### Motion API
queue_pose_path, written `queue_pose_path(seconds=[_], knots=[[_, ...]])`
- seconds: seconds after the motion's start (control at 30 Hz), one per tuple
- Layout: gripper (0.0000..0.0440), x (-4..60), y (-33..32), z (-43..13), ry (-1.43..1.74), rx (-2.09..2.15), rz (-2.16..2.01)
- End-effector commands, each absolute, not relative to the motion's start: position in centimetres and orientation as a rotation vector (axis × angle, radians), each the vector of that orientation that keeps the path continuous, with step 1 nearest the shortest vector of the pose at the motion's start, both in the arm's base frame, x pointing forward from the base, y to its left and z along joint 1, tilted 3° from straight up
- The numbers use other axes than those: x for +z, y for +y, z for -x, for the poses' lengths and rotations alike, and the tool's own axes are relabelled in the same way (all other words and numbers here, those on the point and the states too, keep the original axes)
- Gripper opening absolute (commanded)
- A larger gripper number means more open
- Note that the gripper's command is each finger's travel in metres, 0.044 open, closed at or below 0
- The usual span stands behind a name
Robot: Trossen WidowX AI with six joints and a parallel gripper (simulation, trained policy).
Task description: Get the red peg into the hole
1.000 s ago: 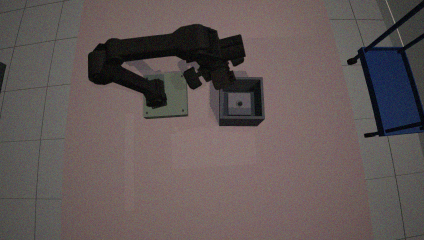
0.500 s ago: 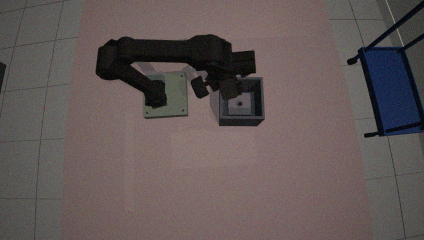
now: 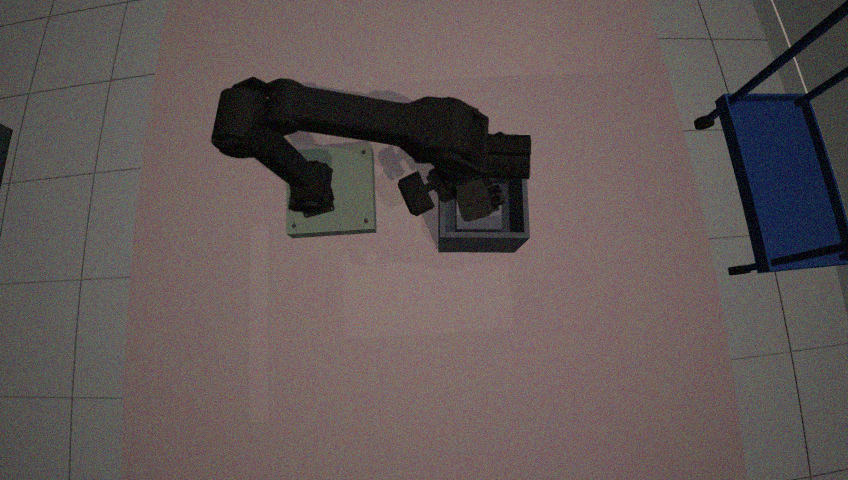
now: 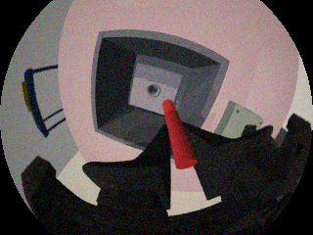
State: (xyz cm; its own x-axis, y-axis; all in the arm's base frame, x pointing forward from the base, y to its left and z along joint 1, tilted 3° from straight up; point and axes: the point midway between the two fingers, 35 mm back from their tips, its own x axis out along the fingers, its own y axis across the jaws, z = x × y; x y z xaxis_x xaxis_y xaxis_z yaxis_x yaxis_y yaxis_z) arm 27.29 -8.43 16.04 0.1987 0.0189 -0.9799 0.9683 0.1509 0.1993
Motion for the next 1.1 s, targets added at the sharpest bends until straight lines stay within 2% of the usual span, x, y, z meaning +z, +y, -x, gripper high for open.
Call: queue_pose_path(seconds=[0.0,1.0,1.07], knots=[[0.0000,15.4,-8.9,-27.6,1.144,-0.945,-1.184],[0.0001,8.5,-9.7,-30.5,1.240,-0.857,-1.112],[0.0045,8.2,-9.7,-30.5,1.252,-0.858,-1.102]])
